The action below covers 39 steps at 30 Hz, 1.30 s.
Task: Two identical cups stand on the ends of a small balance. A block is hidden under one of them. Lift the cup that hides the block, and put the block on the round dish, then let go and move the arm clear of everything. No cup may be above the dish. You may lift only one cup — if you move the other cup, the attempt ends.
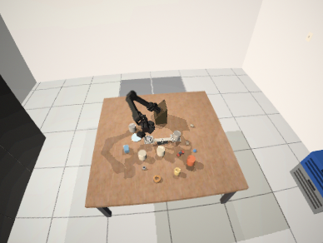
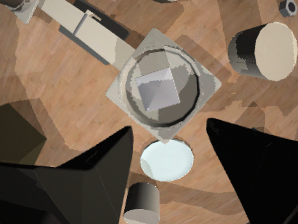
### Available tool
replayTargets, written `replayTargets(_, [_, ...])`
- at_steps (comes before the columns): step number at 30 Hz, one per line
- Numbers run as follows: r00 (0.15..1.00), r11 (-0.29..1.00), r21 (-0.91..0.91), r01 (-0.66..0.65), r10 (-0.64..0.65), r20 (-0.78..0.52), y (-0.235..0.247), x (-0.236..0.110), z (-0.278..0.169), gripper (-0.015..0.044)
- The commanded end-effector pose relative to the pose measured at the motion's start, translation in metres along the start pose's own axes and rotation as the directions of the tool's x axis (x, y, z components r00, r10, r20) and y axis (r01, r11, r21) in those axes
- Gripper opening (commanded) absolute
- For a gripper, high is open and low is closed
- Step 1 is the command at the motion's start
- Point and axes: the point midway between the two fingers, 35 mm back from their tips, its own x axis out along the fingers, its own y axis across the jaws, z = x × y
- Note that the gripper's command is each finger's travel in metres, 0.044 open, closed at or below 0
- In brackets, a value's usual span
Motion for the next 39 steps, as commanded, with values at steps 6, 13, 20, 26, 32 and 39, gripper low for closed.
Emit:
replayTargets(6, [1.0,0.977,-0.212,0.013,-0.018,-0.022,0.005,-0.005,0.022,0.026])
replayTargets(13, [1.0,0.977,-0.212,0.013,-0.018,-0.022,0.005,-0.002,0.022,0.026])
replayTargets(20, [1.0,0.977,-0.212,0.013,-0.018,-0.022,0.005,0.01,0.021,0.026])
replayTargets(26, [1.0,0.977,-0.212,0.013,-0.018,-0.022,0.005,0.019,0.021,0.026])
replayTargets(32, [1.0,0.977,-0.212,0.014,-0.019,-0.022,0.004,0.028,0.021,0.026])
replayTargets(39, [1.0,0.977,-0.212,0.014,-0.019,-0.023,0.004,0.04,0.021,0.026])
